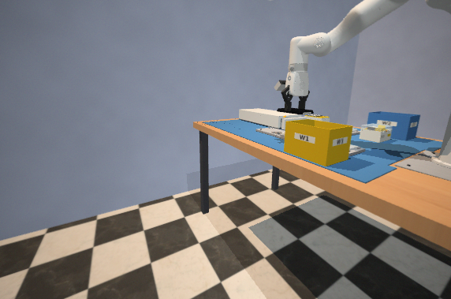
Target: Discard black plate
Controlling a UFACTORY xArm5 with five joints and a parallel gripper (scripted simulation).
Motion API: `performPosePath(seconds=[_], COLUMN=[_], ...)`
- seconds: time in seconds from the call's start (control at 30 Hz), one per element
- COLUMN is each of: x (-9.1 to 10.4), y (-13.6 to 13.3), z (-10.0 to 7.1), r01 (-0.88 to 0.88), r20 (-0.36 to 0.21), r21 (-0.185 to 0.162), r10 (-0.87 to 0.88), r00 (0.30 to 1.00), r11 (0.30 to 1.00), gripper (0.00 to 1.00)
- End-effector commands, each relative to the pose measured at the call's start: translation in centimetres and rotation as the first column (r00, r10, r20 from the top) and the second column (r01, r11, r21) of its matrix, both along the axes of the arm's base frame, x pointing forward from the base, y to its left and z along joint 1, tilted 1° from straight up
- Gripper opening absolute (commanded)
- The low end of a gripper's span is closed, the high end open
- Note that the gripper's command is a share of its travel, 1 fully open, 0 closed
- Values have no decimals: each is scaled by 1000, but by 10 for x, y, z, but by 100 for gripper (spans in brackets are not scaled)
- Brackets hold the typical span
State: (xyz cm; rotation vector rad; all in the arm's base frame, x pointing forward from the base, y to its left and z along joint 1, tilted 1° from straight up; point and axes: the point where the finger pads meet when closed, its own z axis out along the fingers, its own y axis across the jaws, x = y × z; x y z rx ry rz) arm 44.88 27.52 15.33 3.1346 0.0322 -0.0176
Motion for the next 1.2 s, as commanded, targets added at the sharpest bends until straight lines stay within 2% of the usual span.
performPosePath(seconds=[0.0, 0.5, 0.57, 1.07, 1.17], x=[-6, -44, -44, -82, -84], y=[3, 17, 17, 31, 32], z=[2, 3, 3, 3, 3], r01=[0, 0, 0, 0, 0], r20=[5, 6, 6, 7, 7], r21=[3, 3, 3, 3, 3], r10=[0, 0, 0, 0, 0], r00=[1000, 1000, 1000, 1000, 1000], r11=[1000, 1000, 1000, 1000, 1000], gripper=[0, 0, 0, 0, 0])
